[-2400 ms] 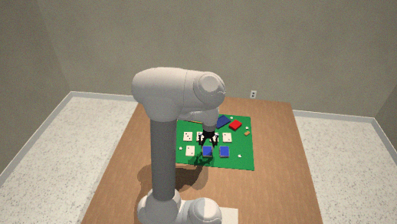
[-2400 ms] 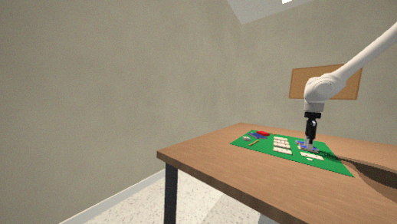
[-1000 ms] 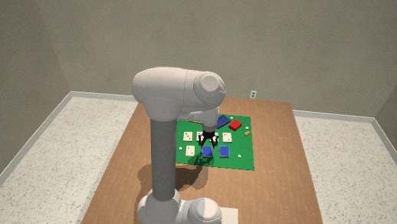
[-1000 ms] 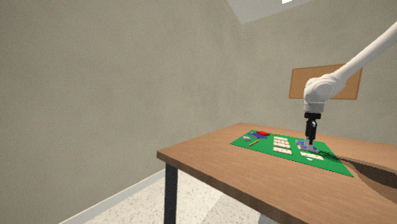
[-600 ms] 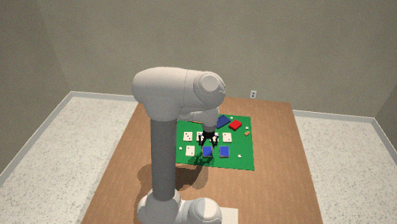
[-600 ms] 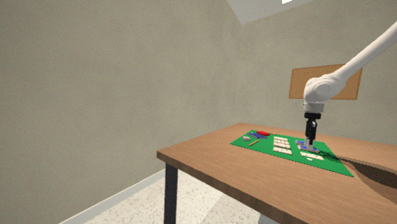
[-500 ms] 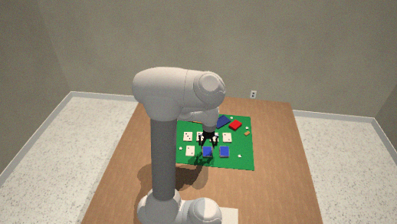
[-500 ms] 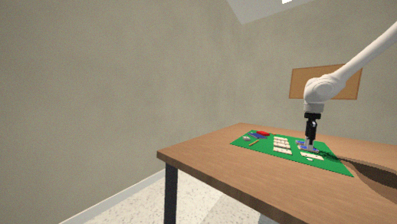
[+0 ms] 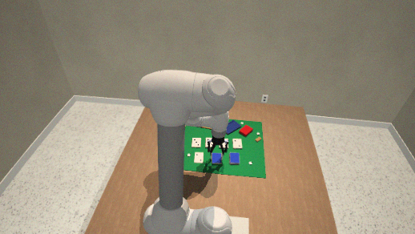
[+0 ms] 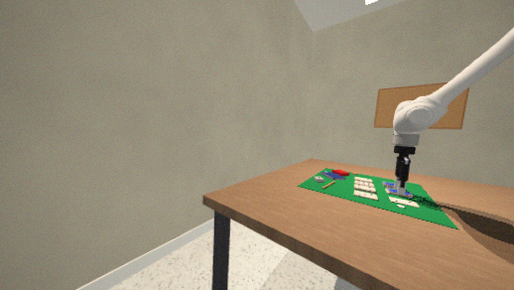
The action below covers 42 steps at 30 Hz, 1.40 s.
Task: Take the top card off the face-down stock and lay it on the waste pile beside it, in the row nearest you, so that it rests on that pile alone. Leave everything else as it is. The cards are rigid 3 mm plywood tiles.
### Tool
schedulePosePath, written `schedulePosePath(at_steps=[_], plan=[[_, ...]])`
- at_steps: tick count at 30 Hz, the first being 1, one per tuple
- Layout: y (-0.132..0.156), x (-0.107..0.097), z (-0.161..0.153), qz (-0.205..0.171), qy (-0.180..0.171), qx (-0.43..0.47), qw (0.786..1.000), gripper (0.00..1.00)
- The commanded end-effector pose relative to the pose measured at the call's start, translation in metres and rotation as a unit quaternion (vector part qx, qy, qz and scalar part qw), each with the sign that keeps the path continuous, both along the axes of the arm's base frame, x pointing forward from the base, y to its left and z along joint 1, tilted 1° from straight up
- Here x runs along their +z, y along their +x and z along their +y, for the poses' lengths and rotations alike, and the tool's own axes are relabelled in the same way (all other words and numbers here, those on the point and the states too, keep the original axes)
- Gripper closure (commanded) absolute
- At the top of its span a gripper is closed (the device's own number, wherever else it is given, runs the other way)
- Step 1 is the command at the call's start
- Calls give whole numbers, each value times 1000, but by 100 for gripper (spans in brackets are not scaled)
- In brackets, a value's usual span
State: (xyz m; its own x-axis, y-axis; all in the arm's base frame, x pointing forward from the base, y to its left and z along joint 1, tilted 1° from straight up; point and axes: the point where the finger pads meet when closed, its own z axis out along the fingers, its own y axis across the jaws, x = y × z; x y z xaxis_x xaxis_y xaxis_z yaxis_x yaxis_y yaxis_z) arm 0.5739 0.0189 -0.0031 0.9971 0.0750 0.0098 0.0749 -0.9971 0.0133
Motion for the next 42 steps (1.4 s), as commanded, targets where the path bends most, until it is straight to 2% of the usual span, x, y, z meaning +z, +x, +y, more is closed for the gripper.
schedulePosePath(at_steps=[1, 42], plan=[[5, 1, 0, -4, -2, 3, 1000, 57], [7, 4, -2, -4, -2, 3, 1000, 57]])
